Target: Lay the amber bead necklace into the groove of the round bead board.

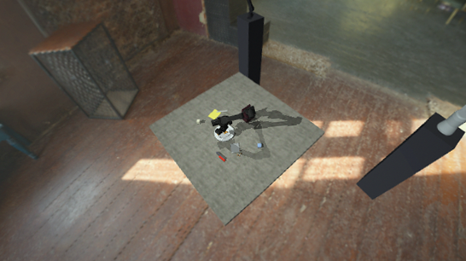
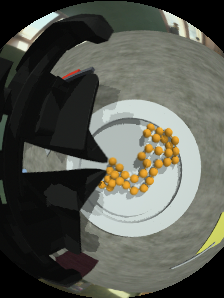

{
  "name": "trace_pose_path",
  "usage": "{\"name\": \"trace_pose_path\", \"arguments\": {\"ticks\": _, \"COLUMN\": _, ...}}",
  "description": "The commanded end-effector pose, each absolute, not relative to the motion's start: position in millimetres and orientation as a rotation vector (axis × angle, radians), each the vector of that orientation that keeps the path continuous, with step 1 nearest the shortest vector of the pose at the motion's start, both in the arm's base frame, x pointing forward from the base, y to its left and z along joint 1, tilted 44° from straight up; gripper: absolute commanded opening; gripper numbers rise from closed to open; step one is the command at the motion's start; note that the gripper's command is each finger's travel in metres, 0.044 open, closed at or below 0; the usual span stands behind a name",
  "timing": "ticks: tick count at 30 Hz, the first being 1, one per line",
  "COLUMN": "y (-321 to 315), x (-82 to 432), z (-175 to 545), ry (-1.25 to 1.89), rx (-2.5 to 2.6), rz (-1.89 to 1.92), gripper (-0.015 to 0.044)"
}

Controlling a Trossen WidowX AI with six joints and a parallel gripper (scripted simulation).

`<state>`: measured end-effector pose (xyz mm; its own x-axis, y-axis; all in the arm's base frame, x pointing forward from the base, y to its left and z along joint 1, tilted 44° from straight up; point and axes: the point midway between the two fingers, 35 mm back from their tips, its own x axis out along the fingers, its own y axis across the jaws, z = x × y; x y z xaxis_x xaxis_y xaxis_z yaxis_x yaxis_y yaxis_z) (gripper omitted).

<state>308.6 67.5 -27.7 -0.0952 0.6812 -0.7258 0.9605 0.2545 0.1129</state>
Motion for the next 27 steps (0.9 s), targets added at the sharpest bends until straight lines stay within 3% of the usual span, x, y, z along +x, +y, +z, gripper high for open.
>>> {"name": "trace_pose_path", "arguments": {"ticks": 1, "y": 74, "x": 318, "z": -25, "ry": 1.854, "rx": 1.503, "rz": -0.527, "gripper": 0.0000}}
{"name": "trace_pose_path", "arguments": {"ticks": 27, "y": 101, "x": 332, "z": -34, "ry": 1.856, "rx": 1.505, "rz": -0.524, "gripper": 0.0000}}
